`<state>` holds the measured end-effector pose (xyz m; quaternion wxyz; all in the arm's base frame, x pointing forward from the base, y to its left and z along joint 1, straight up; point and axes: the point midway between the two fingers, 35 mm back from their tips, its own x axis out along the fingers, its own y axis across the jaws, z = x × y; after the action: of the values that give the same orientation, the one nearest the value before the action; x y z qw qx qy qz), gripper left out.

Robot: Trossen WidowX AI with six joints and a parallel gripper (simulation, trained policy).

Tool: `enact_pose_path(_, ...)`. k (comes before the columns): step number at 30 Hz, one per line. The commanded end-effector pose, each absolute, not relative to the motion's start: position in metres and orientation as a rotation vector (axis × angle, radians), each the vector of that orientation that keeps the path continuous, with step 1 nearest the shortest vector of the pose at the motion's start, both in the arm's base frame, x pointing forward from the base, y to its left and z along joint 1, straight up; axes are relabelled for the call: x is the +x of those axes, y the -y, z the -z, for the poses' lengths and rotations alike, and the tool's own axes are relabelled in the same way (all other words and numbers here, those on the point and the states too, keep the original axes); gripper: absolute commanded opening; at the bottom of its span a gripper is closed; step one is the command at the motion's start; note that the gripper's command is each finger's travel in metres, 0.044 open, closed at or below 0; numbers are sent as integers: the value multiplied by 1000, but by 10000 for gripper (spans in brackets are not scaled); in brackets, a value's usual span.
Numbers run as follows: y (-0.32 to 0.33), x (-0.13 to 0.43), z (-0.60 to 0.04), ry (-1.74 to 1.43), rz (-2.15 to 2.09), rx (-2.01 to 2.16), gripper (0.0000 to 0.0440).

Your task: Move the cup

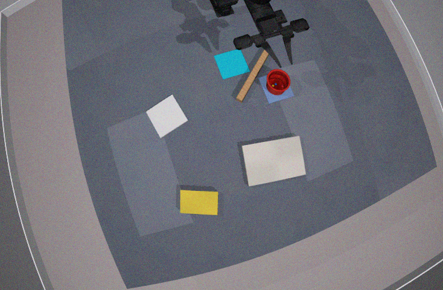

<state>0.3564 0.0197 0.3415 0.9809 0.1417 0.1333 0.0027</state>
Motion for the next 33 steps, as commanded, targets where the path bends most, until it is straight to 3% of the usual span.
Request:
enact_pose_path(1,-22,360,-340,-302,-4,316,127)
enact_pose_path(33,-43,378,-313,-704,149,652,140)
